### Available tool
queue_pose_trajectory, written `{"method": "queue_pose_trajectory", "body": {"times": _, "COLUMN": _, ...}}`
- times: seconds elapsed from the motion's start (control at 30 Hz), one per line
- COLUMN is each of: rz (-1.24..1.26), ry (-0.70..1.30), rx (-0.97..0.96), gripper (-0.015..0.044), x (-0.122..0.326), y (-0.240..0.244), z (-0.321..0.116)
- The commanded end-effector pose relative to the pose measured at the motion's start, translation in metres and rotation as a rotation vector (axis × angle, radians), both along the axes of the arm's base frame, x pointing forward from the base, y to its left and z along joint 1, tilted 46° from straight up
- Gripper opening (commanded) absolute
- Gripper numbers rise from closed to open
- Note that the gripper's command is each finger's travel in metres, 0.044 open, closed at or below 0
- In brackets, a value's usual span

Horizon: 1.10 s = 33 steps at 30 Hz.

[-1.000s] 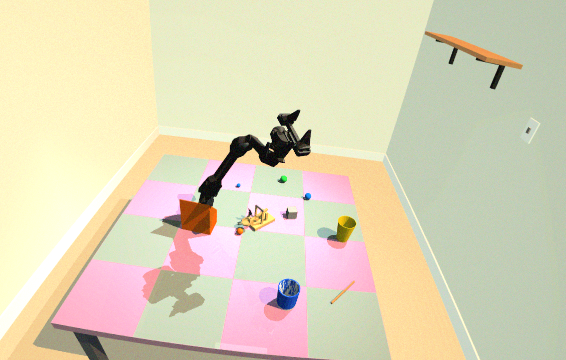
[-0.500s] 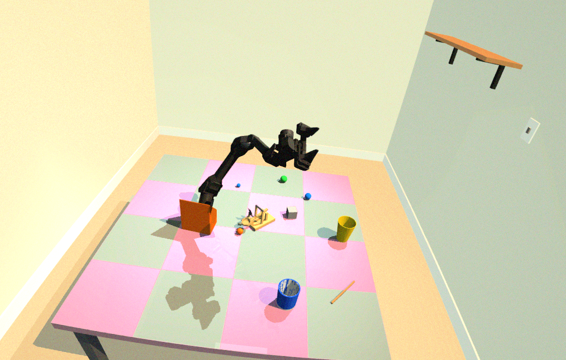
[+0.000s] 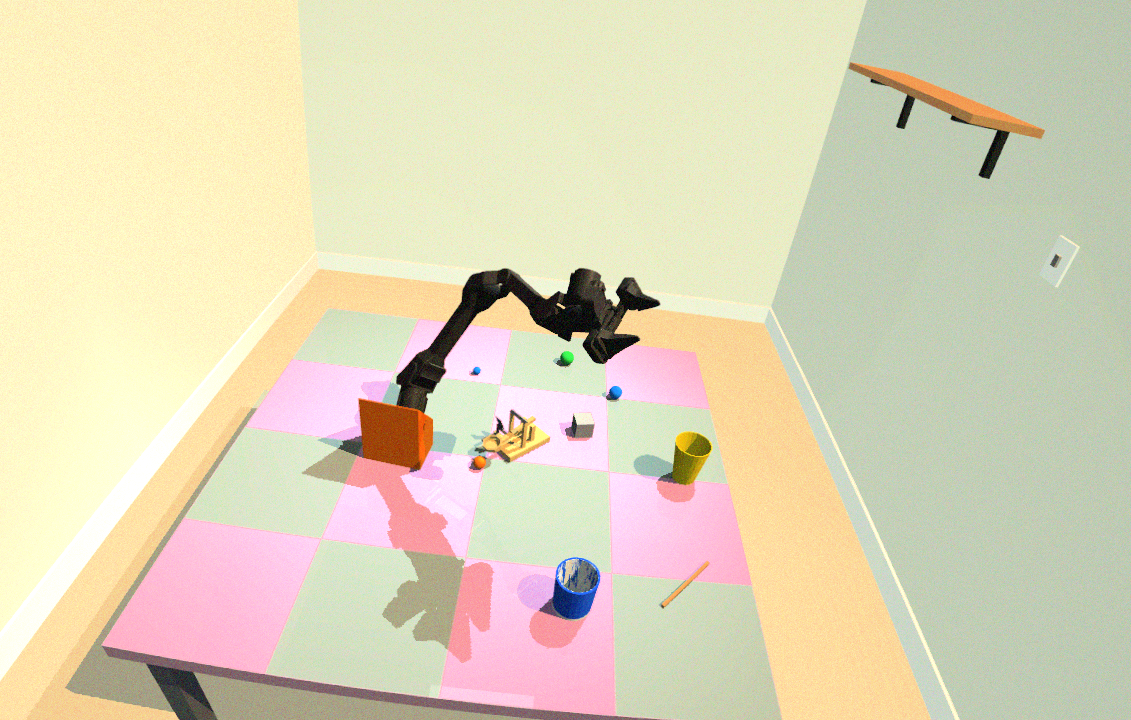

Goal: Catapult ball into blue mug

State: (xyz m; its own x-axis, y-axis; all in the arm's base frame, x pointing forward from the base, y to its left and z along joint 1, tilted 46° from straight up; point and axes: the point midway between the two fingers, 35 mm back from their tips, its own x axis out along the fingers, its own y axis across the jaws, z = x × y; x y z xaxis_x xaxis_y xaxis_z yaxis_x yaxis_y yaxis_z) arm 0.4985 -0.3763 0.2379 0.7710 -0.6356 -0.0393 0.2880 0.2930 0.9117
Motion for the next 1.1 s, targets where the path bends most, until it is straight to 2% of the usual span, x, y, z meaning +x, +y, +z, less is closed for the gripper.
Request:
{"method": "queue_pose_trajectory", "body": {"times": 0.0, "rz": 0.049, "ry": 0.092, "rx": -0.032, "gripper": 0.044, "x": 0.004, "y": 0.013, "z": -0.008}}
{"method": "queue_pose_trajectory", "body": {"times": 0.53, "rz": 0.359, "ry": 0.513, "rx": -0.194, "gripper": 0.044, "x": 0.015, "y": 0.087, "z": -0.059}}
{"method": "queue_pose_trajectory", "body": {"times": 1.07, "rz": 0.768, "ry": 0.824, "rx": -0.382, "gripper": 0.044, "x": 0.0, "y": 0.172, "z": -0.104}}
